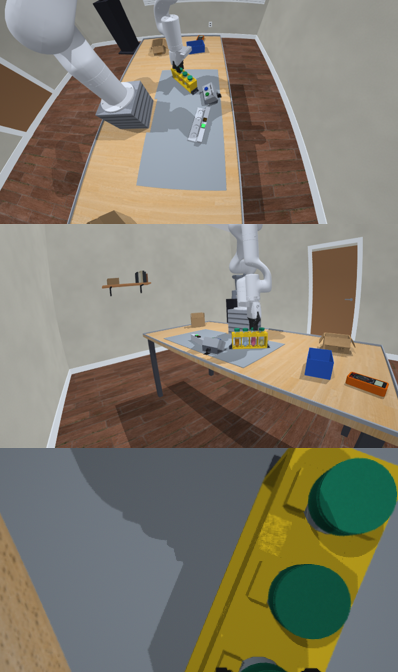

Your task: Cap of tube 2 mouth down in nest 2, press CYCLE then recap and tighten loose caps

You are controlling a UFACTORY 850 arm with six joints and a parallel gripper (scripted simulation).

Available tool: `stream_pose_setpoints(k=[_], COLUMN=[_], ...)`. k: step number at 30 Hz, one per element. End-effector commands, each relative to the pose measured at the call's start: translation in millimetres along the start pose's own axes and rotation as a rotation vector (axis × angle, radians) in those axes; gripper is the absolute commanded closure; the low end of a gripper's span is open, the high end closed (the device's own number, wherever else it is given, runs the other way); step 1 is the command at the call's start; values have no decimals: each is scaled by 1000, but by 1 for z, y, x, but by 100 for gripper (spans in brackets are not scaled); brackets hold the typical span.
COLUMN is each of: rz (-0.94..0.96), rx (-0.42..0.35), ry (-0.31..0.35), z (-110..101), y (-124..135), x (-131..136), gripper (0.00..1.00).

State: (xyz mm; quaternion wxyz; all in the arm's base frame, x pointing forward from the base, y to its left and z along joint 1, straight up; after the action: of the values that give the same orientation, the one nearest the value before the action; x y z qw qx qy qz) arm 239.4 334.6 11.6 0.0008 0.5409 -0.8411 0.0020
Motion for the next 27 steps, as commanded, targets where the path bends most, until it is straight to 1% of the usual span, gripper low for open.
stream_pose_setpoints(k=[1,7,9,24,26,27], rz=[33,233,233,733,733,767], rx=[0,0,0,0,0,0], ry=[-2,-2,-2,-2,-2,-2], z=[0,0,0,1,1,1], y=[0,0,0,0,0,0], x=[-1,-1,-1,-1,-1,-1], gripper=[100,100,100,100,100,100])
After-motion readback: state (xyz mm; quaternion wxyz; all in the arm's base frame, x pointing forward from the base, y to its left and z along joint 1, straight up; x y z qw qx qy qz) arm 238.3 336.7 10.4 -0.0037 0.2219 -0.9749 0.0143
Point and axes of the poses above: the point where the finger pads meet when closed, its own z axis out along the fingers, its own x axis across the jaws, y = z × x, the point moved 9 cm from there along -z, back along the fingers, and after that the axes turned 11 degrees about z, right-handed, at the moved point
